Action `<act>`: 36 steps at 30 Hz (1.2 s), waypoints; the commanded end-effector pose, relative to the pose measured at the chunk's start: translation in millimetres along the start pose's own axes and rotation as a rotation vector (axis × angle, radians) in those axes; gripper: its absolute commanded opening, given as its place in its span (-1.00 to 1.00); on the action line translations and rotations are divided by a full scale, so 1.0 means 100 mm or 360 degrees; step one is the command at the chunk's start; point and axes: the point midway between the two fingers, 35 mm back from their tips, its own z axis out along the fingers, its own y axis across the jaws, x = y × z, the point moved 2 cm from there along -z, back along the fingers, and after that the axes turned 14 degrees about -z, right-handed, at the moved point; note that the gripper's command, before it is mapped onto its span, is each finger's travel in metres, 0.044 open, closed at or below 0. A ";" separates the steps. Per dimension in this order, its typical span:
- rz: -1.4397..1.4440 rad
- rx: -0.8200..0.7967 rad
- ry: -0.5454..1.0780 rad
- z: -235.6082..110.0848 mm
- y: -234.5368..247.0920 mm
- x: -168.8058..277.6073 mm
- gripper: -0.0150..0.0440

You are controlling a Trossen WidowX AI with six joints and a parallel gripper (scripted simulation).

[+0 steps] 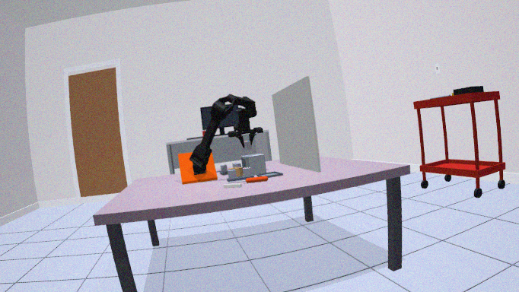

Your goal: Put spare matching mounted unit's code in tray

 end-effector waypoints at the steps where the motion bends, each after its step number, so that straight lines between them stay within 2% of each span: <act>1: 0.0000 0.0015 0.0008 -0.03 -0.08 0.34 -0.49; 13: 0.0115 0.0044 0.0084 -0.05 -0.14 1.37 -0.49; 27: 0.0071 -0.0058 0.0176 -0.01 0.17 2.36 -0.49; 36: 0.0060 -0.0075 0.0184 -0.01 0.22 2.46 -0.49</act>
